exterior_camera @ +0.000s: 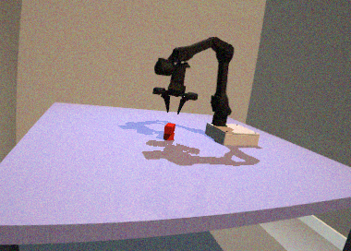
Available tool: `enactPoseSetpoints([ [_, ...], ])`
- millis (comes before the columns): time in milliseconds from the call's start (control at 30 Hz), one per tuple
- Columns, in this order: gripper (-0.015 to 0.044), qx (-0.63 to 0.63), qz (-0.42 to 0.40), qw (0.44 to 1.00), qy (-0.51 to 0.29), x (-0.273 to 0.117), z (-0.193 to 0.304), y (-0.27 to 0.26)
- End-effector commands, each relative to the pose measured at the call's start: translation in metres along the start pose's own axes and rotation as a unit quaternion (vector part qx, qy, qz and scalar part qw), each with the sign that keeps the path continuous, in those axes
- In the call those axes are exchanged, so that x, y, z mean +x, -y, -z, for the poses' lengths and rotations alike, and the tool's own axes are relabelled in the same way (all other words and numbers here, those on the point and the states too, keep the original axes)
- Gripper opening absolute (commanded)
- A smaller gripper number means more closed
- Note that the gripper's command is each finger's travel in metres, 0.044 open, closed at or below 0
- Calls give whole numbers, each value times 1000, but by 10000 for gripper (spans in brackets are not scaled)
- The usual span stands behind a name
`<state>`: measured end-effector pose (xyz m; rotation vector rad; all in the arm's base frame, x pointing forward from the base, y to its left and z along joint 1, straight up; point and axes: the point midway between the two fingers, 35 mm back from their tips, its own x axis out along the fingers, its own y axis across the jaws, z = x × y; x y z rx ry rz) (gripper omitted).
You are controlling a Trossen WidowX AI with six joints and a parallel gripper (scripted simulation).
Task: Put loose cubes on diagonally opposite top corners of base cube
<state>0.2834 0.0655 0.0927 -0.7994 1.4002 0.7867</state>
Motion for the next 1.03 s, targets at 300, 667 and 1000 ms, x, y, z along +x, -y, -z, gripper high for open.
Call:
enactPoseSetpoints([
  [300,400,0,0,1000,0,-13,0,0],
  [667,400,0,-4,1000,2,-14,-74,-73],
  [1000,400,0,-5,1000,3,-15,-93,-102],
])
